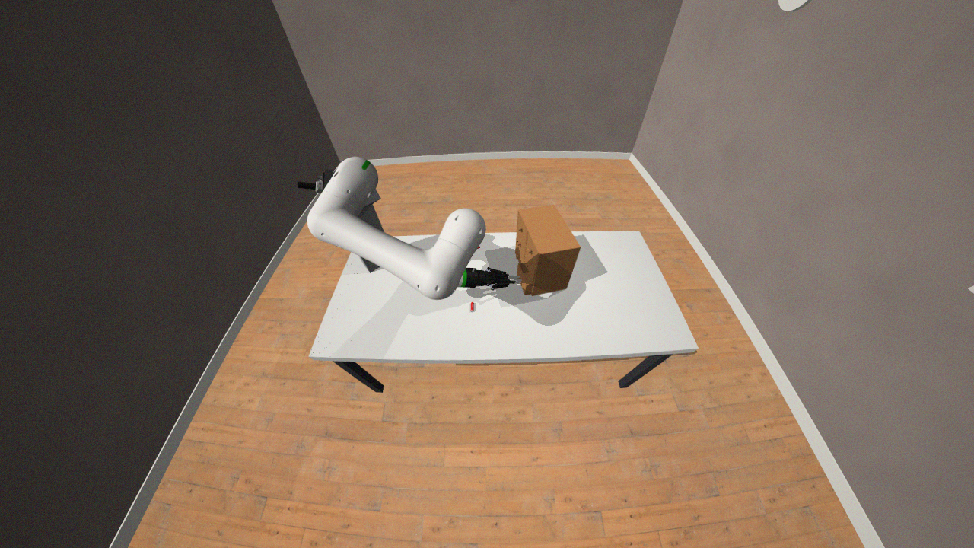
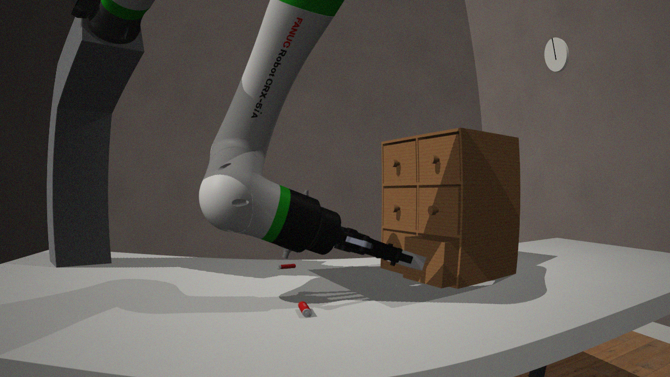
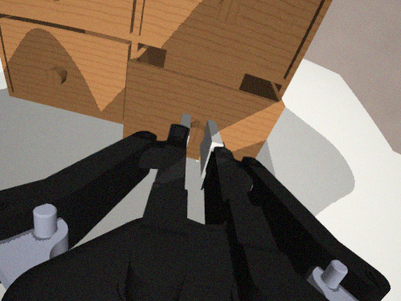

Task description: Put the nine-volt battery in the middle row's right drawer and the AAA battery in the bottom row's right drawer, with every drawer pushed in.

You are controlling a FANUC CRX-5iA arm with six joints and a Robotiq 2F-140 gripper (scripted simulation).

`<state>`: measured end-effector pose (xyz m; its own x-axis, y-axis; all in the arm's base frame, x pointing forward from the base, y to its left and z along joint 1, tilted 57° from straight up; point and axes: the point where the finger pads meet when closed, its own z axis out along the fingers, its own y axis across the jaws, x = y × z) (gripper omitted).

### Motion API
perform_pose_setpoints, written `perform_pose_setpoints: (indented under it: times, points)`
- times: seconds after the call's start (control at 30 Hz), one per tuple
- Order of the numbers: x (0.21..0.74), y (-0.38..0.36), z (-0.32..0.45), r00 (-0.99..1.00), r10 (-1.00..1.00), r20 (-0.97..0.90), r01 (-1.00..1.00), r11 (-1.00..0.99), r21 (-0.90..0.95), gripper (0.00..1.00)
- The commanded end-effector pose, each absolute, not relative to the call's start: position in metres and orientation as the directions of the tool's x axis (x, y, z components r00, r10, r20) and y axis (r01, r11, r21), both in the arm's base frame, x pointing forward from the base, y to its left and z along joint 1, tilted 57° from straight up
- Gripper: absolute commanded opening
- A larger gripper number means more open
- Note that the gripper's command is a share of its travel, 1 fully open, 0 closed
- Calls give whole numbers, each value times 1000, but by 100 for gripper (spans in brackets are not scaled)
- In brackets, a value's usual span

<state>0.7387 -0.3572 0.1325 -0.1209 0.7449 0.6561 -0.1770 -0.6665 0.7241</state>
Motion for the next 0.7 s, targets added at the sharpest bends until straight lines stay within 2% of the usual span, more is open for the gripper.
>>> perform_pose_setpoints:
  times: [0.0,0.67]
  points:
    - [735,-358,131,-121,745,656,-177,-667,724,8]
    - [716,-363,121,-121,745,656,-177,-667,724,8]
